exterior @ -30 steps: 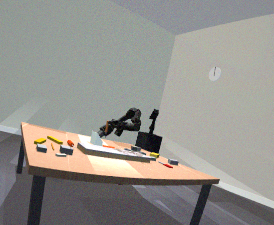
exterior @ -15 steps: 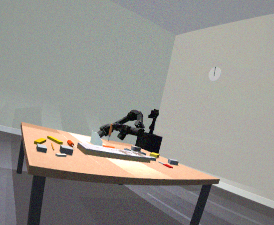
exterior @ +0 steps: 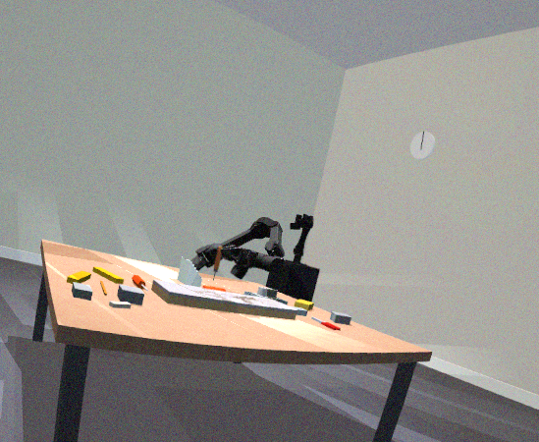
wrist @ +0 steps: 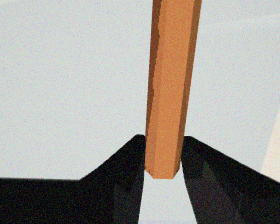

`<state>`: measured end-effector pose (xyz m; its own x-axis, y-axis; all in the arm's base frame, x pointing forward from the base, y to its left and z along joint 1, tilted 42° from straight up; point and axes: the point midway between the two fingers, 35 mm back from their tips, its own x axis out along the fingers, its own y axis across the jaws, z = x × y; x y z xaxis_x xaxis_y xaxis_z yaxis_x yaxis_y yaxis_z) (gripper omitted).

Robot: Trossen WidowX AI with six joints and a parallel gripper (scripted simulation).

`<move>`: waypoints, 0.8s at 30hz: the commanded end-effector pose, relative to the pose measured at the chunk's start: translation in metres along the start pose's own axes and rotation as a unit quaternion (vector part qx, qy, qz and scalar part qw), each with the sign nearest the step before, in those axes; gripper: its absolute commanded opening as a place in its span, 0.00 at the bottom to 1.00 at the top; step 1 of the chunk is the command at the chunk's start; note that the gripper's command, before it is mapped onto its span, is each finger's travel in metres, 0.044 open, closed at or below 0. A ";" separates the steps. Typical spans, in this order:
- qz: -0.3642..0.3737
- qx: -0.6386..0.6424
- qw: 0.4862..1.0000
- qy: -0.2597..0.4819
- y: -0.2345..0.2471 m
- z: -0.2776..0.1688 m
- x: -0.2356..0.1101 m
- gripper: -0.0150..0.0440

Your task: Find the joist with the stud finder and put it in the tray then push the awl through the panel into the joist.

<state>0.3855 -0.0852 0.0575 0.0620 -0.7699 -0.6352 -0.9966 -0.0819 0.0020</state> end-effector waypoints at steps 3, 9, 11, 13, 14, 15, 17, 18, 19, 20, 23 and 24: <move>0.002 0.000 1.000 0.005 0.000 0.008 0.001 0.25; 0.002 0.000 1.000 0.005 0.001 0.017 0.000 0.25; 0.002 0.000 1.000 0.005 0.001 0.019 0.000 0.25; 0.002 0.000 1.000 0.005 0.001 0.022 0.000 0.25; 0.002 0.000 1.000 0.005 0.001 0.024 0.000 0.25; 0.002 -0.001 1.000 0.005 0.001 0.025 0.000 0.25; 0.002 -0.001 1.000 0.005 0.001 0.026 0.000 0.25; 0.002 -0.001 1.000 0.004 0.001 0.027 0.000 0.25; 0.002 -0.001 1.000 0.004 0.001 0.028 0.000 0.25; 0.002 -0.001 1.000 0.004 0.001 0.029 0.000 0.25; 0.002 -0.001 1.000 0.004 0.001 0.034 0.000 0.25; 0.002 -0.001 1.000 0.004 0.001 0.035 0.000 0.25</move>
<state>0.3839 -0.0653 0.0357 0.0621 -0.7710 -0.6338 -0.9967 -0.0807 0.0005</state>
